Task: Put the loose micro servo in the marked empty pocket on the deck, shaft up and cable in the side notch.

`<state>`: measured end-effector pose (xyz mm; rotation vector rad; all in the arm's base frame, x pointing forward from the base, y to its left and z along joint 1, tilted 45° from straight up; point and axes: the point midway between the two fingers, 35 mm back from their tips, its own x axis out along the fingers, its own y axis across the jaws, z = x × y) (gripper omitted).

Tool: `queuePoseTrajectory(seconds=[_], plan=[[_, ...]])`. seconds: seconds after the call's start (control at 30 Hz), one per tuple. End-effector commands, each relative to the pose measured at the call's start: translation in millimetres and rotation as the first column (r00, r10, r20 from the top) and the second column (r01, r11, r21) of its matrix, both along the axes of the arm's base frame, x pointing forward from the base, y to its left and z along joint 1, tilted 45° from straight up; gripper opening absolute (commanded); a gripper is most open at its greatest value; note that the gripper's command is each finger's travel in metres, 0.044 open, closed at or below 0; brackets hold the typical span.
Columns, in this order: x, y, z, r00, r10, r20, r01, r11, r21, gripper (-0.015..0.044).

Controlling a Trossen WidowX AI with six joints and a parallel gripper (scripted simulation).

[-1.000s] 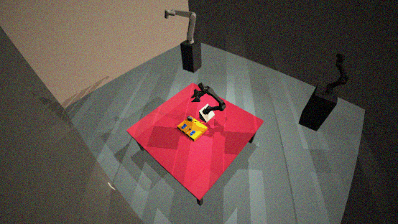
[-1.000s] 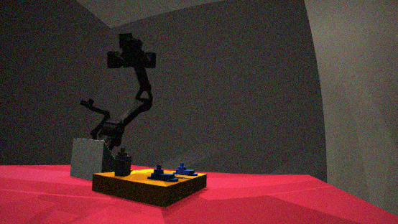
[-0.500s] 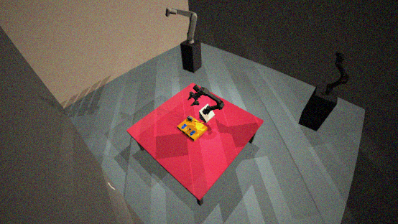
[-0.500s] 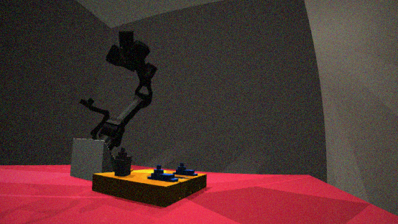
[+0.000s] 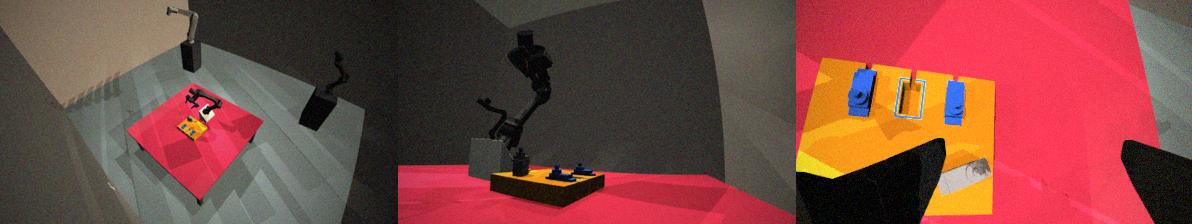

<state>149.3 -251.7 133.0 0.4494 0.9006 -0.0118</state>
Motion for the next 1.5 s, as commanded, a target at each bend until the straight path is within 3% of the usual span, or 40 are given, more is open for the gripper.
queuePoseTrajectory(seconds=[0.0,0.37,0.8,1.13,1.47], plan=[[4,6,-12,0.992,0.129,-0.002,-0.129,0.991,-0.044,0.0440],[14,26,-40,0.888,0.460,0.000,-0.454,0.876,-0.163,0.0440],[23,52,-69,0.627,0.779,0.001,-0.744,0.599,-0.295,0.0440],[26,73,-90,0.349,0.937,0.000,-0.860,0.321,-0.397,0.0440],[27,95,-110,0.038,0.999,-0.005,-0.864,0.030,-0.503,0.0440]])
